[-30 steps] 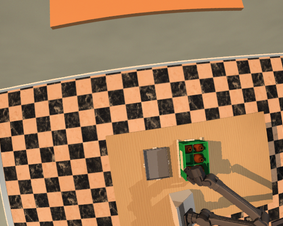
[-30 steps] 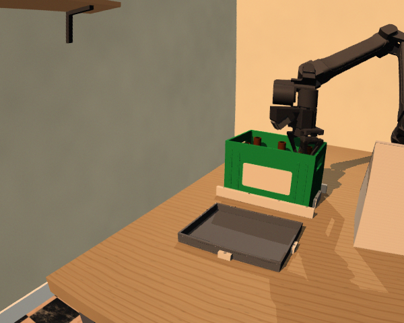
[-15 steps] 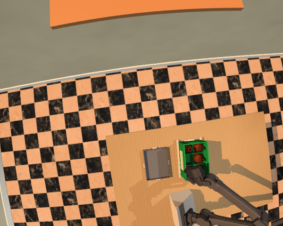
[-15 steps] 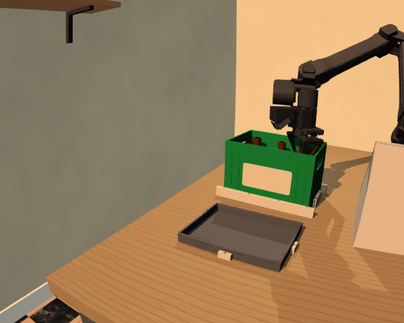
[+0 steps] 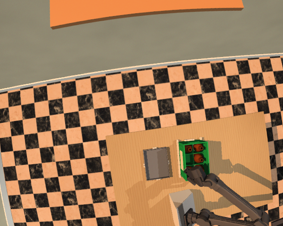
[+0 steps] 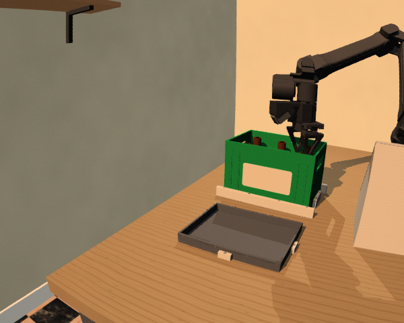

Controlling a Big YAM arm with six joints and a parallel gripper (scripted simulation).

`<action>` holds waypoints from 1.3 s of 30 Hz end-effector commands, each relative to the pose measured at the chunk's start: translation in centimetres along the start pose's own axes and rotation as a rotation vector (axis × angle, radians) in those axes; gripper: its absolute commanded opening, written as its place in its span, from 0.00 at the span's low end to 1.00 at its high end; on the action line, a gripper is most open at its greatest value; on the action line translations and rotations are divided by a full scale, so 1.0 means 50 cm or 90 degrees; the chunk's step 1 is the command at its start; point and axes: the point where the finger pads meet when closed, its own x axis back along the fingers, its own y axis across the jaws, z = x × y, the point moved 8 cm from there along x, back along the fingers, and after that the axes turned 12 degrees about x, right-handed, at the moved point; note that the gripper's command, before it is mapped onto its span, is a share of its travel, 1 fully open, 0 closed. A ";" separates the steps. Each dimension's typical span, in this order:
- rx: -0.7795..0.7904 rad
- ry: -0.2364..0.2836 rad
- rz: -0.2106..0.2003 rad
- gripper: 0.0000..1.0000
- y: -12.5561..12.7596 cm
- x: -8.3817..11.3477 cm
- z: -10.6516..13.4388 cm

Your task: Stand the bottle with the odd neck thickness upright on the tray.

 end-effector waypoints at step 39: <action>-0.018 -0.013 0.008 0.00 -0.007 0.154 -0.001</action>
